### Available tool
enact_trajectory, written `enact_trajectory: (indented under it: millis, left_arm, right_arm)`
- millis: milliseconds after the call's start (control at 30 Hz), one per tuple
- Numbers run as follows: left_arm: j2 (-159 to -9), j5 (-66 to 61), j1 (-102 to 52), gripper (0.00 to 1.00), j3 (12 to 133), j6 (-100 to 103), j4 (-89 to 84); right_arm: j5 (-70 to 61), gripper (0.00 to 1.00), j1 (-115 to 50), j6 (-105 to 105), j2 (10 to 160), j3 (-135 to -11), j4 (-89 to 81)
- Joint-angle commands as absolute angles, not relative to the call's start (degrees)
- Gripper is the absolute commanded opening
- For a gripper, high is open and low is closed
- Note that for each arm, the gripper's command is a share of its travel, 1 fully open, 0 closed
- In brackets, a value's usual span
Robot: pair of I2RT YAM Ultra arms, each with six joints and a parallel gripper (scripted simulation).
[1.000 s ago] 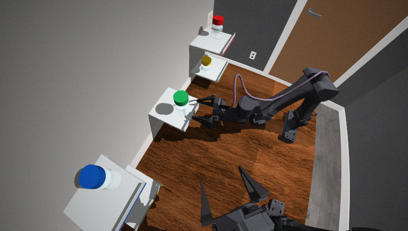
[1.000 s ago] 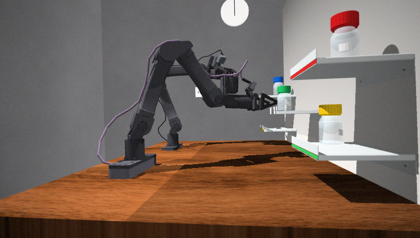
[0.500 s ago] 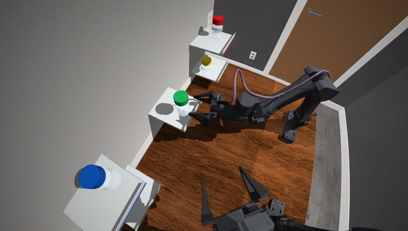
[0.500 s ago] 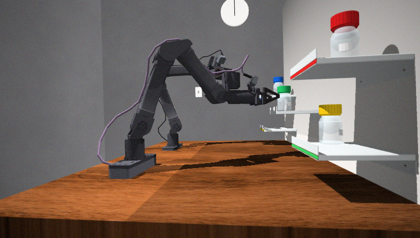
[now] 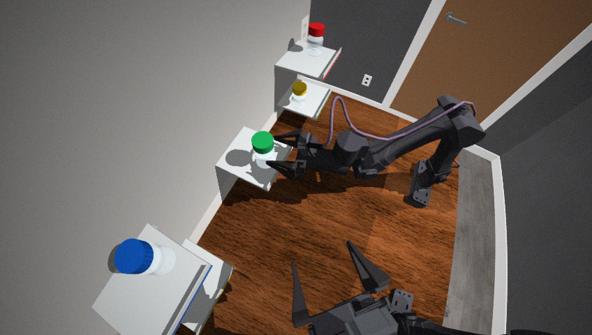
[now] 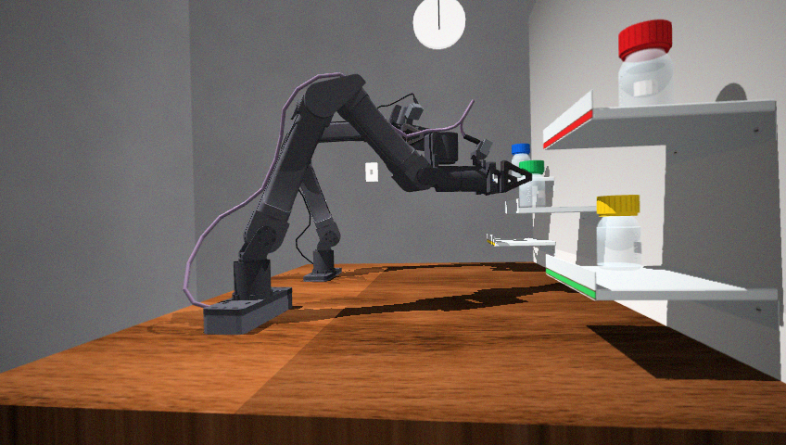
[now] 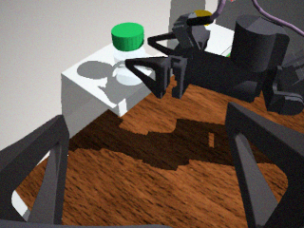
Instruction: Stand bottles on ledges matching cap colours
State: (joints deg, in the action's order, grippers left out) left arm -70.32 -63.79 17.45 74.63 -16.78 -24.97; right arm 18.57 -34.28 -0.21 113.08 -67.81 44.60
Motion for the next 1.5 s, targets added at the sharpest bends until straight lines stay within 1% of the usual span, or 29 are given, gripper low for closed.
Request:
enact_trajectory:
  millis: [0,467,900,1267,1467]
  left_arm:
    - [-70.5,-64.6,17.8,0.89,75.7,-17.1,-26.1]
    - [-70.5,-64.6,17.8,0.89,75.7,-17.1,-26.1]
    - [-70.5,-64.6,17.8,0.89,75.7,-17.1,-26.1]
    - [-70.5,-64.6,17.8,0.89,75.7,-17.1,-26.1]
    - [-70.5,-64.6,17.8,0.89,75.7,-17.1,-26.1]
  right_arm:
    - [17.6,0.81,-33.4,0.0,113.9,-71.0,43.0]
    - [16.8,0.81,-32.7,0.0,117.1,-75.8,41.4]
    - [17.4,0.81,-32.7,-0.1,116.7,-75.9,41.1]
    - [19.7,0.81,-35.2,-2.4,108.3,-64.9,37.4]
    - [19.9,0.81,-35.6,-2.5,106.5,-62.7,37.2]
